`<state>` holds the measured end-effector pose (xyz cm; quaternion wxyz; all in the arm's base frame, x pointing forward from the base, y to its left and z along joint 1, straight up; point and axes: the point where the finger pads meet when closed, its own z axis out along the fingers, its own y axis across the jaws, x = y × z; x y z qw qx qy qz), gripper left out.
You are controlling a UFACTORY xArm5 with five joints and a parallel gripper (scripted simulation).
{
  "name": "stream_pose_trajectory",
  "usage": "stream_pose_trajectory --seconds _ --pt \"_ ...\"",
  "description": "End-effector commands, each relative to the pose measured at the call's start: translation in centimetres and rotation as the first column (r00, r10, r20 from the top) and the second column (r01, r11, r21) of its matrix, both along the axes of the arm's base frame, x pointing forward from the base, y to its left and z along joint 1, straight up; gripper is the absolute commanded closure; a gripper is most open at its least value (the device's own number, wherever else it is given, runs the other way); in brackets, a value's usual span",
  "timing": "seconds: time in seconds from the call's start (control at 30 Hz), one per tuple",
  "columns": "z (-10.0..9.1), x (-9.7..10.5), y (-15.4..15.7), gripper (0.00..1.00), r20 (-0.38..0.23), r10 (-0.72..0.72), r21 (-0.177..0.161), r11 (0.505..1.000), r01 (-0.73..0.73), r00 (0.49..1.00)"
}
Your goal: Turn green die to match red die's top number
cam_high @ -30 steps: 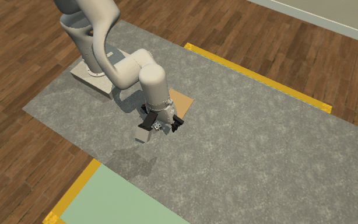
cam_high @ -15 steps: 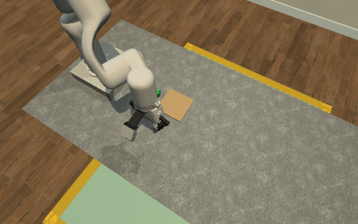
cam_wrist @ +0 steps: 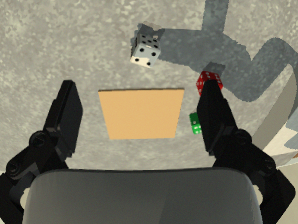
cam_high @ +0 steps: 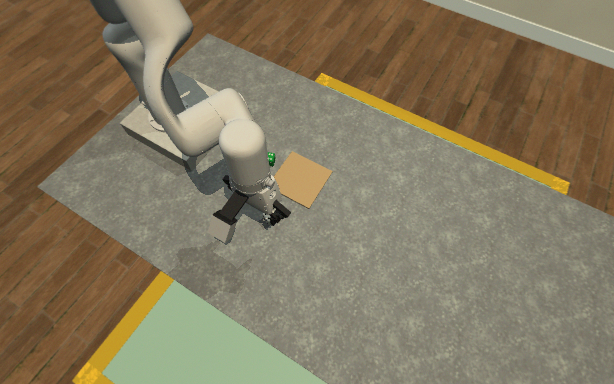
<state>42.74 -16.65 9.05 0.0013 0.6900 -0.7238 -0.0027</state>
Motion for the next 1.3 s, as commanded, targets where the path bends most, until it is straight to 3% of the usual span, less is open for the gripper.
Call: stream_pose_trajectory --seconds 0.0,0.23,0.37,1.27 --pt "-2.0 0.2 0.0 0.0 0.005 0.0 -0.002 1.0 0.0 1.0" --pt "-7.0 0.1 0.0 0.0 0.005 0.0 -0.002 1.0 0.0 1.0" --pt "-8.4 0.1 0.1 0.0 0.005 0.0 -0.002 1.0 0.0 1.0" --pt "-8.5 0.1 0.1 0.0 0.005 0.0 -0.002 1.0 0.0 1.0"
